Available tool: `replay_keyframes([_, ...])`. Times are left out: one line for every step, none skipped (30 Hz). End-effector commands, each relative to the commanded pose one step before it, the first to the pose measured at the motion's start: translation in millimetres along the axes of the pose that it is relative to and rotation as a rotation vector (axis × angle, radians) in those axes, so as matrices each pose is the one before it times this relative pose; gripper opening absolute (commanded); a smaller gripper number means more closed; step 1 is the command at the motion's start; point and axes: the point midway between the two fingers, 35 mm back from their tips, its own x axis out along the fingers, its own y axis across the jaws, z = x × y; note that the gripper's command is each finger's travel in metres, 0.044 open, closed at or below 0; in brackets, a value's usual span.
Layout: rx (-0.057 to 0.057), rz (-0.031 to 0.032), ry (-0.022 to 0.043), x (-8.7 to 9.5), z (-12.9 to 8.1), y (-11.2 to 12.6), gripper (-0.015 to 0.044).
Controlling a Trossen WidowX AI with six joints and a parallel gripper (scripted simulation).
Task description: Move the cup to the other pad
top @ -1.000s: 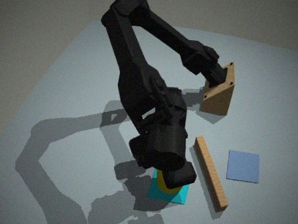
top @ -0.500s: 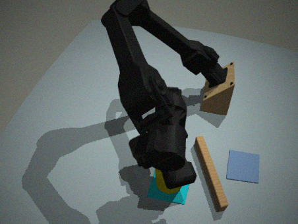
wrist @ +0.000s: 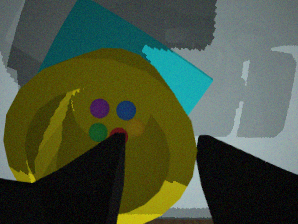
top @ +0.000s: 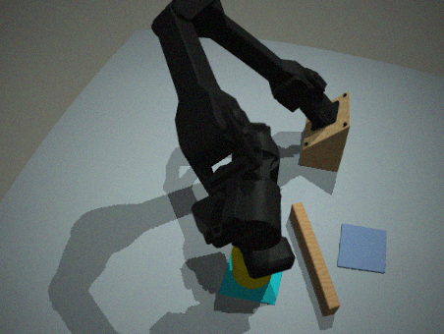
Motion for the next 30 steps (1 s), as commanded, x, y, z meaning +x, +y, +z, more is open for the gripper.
replay_keyframes([0.0049,0.00025,0.0037,-6.04,0.01,0.4,0.0147])
replay_keyframes([-0.0002,-0.0001,0.00001,-1.36,-0.01,0.08,0.0147])
replay_keyframes([-0.0002,-0.0001,0.0,-1.3,0.0,0.08,0.0147])
replay_keyframes([-0.0002,-0.00011,0.0,-1.3,0.0,0.07,0.0147])
replay_keyframes([-0.0002,-0.00011,-0.00001,-1.3,0.0,0.07,0.0147])
replay_keyframes([-0.0002,-0.00012,-0.00002,-1.3,0.0,0.06,0.0147])
replay_keyframes([-0.0002,-0.00012,-0.00003,-1.3,0.01,0.06,0.0147])
replay_keyframes([-0.0002,-0.00013,-0.00004,-1.3,0.01,0.06,0.0147])
replay_keyframes([-0.0002,-0.00013,-0.00005,-1.3,0.01,0.05,0.0147])
replay_keyframes([-0.0002,-0.00013,-0.00005,-1.31,0.01,0.05,0.0147])
replay_keyframes([-0.0001,-0.00014,-0.00006,-1.31,0.01,0.05,0.0147])
replay_keyframes([-0.0001,-0.00014,-0.00007,-1.31,0.01,0.04,0.0147])
replay_keyframes([-0.0001,-0.00014,-0.00007,-1.22,0.02,0.04,0.0147])
replay_keyframes([-0.0001,-0.00014,-0.00008,-1.22,0.02,0.03,0.0147])
replay_keyframes([-0.0001,-0.00014,-0.00009,-1.22,0.03,0.03,0.0147])
replay_keyframes([-0.0001,-0.00015,-0.00009,-1.22,0.03,0.02,0.0147])
replay_keyframes([-0.0001,-0.00015,-0.0001,-1.22,0.04,0.02,0.0147])
replay_keyframes([-0.0001,-0.00016,-0.00011,-1.22,0.04,0.02,0.0147])
replay_keyframes([-0.0001,-0.00016,-0.00012,-1.22,0.05,0.02,0.0147])
replay_keyframes([-0.0001,-0.00016,-0.00012,-1.22,0.05,0.01,0.0147])
replay_keyframes([-0.0001,-0.00017,-0.00013,-1.22,0.05,0.01,0.0147])
replay_keyframes([-0.0001,-0.00017,-0.00014,-1.22,0.09,0.0,0.0147])
replay_keyframes([-0.0001,-0.00017,-0.00014,-1.22,0.08,0.0,0.0147])
replay_keyframes([-0.0001,-0.00014,-0.00012,-0.96,0.11,-0.01,0.0147])
replay_keyframes([-0.0001,-0.00012,-0.00011,-0.86,0.1,-0.01,0.0147])
replay_keyframes([-0.0042,0.00132,-0.00501,3.49,0.19,-0.05,0.0173])
replay_keyframes([0.0,0.0,0.0,0.0,0.0,0.0,0.0199])
replay_keyframes([0.0,0.0,0.0,0.0,0.0,0.0,0.0225])
replay_keyframes([0.0,0.0,0.0,0.0,0.0,0.0,0.0252])
replay_keyframes([0.0,0.0,0.0,0.0,0.0,0.0,0.0278])
